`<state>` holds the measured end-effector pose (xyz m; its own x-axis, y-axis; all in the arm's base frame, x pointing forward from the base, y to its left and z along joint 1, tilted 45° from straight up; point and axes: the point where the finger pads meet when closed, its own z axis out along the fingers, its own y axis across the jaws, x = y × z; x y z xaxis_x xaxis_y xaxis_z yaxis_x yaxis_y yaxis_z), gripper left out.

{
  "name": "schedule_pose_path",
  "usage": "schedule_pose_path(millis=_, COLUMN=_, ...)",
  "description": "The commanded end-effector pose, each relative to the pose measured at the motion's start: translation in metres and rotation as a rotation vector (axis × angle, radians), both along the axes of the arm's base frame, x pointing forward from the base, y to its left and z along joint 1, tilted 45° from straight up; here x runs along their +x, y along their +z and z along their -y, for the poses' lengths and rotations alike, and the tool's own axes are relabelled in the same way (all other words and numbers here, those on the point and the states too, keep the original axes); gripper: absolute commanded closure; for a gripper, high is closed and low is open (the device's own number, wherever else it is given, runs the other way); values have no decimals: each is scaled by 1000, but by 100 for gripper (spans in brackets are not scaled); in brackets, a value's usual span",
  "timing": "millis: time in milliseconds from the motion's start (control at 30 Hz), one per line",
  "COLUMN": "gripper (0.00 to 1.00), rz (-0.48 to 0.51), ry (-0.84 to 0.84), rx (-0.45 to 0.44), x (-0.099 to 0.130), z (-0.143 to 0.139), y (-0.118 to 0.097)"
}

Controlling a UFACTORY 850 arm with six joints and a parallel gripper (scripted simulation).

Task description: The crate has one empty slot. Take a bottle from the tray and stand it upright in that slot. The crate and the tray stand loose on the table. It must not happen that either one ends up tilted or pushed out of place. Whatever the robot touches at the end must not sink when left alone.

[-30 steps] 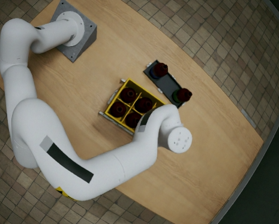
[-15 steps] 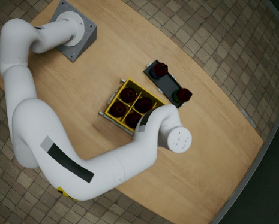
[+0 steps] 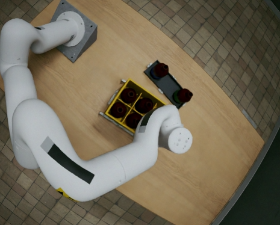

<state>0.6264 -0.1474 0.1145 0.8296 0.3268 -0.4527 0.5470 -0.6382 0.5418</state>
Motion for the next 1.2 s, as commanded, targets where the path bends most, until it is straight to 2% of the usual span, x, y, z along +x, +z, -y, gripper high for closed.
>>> schedule_pose_path(millis=0, gripper=100, rz=2, ry=1, rx=0, x=1, z=-1, y=1)
schedule_pose_path(millis=33, gripper=35, rz=2, ry=1, rx=0, x=1, z=-1, y=1)
schedule_pose_path(millis=1167, gripper=35, rz=2, ry=1, rx=0, x=1, z=-1, y=1)
